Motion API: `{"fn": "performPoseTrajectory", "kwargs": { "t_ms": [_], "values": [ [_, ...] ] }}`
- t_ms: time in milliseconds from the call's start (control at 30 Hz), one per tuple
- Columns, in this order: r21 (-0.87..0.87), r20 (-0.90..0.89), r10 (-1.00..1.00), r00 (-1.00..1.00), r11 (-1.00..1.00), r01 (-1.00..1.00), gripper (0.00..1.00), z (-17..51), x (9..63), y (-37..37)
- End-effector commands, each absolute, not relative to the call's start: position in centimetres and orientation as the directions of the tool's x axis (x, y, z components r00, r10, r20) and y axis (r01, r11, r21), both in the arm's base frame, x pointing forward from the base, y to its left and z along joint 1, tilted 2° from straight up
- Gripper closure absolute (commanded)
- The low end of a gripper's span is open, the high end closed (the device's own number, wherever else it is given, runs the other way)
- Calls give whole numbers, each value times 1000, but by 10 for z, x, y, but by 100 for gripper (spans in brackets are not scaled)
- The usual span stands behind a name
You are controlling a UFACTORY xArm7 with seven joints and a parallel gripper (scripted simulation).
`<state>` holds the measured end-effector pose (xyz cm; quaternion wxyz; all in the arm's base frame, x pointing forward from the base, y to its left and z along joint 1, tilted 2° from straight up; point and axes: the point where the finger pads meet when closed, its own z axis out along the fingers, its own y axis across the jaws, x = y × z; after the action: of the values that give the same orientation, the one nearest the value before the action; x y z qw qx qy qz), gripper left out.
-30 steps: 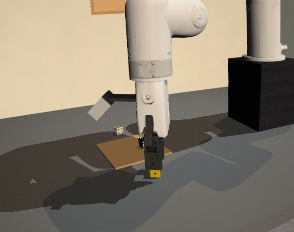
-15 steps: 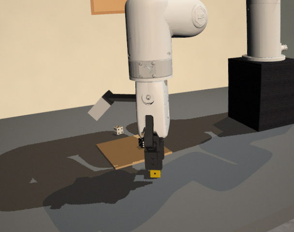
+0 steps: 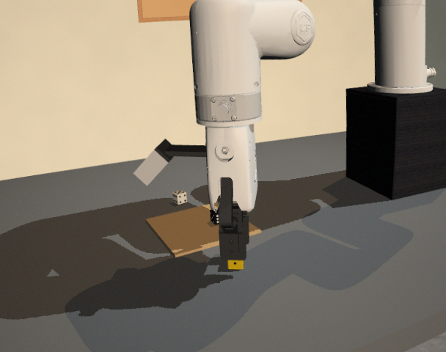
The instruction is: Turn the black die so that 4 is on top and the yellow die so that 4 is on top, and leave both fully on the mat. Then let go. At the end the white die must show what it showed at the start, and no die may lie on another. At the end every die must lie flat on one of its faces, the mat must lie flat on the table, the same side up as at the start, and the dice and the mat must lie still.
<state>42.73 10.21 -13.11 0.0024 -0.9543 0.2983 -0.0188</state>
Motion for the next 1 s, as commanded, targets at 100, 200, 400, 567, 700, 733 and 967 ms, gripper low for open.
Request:
{"fn": "performPoseTrajectory", "kwargs": {
  "t_ms": [100,200,400,567,700,733,967],
  "values": [
    [-18,37,-569,821,-822,-569,64,-139,429,102],
    [-18,37,-569,821,-822,-569,64,-140,429,102],
    [-18,37,-569,821,-822,-569,64,-148,429,102],
    [-18,37,-569,821,-822,-569,64,-151,430,102],
    [-18,37,-569,821,-822,-569,64,-151,430,102],
    [-18,37,-569,821,-822,-569,64,-151,430,102],
    [-18,37,-569,821,-822,-569,64,-151,430,102]
  ]
}}
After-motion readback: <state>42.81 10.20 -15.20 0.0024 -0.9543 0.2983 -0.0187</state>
